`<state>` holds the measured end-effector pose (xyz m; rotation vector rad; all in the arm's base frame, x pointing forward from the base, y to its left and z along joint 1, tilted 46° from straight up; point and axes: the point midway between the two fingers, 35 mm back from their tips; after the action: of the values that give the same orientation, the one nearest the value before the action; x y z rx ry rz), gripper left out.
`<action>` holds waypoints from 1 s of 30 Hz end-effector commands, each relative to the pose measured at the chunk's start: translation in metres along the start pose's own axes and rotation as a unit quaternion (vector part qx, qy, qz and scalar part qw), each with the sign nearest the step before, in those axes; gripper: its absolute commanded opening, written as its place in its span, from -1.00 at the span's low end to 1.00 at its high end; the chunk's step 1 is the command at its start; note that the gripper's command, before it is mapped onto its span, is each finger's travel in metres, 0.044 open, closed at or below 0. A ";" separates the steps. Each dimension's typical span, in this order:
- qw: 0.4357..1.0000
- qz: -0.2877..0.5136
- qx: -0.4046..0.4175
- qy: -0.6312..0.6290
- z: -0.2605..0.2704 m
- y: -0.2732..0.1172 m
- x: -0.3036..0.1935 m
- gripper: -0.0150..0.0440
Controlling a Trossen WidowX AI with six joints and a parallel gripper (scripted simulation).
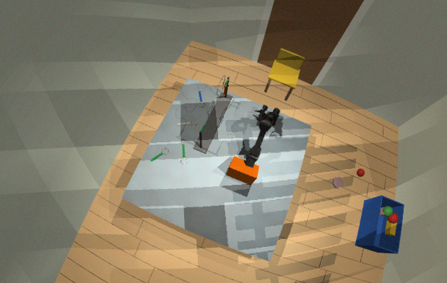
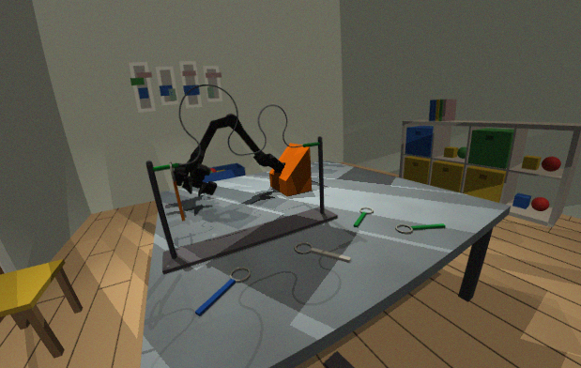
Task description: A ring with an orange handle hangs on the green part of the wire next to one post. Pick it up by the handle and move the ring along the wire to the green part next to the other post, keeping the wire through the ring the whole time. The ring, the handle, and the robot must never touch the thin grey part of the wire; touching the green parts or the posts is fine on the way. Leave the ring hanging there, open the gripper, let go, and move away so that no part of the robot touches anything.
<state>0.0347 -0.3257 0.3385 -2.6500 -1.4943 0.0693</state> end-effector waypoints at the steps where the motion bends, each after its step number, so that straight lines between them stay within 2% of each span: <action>1: 0.999 -0.031 -0.002 0.042 -0.015 0.032 -0.009 0.05; 7: 0.990 -0.084 -0.006 0.116 -0.034 0.089 -0.012 0.05; 18: 0.951 -0.185 -0.007 0.247 -0.067 0.200 0.013 0.05; 26: 0.948 -0.191 -0.007 0.254 -0.070 0.207 0.016 0.05; 30: 0.948 -0.191 -0.009 0.256 -0.086 0.222 0.042 0.05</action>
<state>0.2302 -0.4228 0.3852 -2.1036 -1.7357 -0.6106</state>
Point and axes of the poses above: the point midway between the two fingers, 35 mm back from their tips, its own y axis out along the fingers, its own z axis across the jaws, x = y × z, and after that the axes turned 10 degrees about -y, right-handed
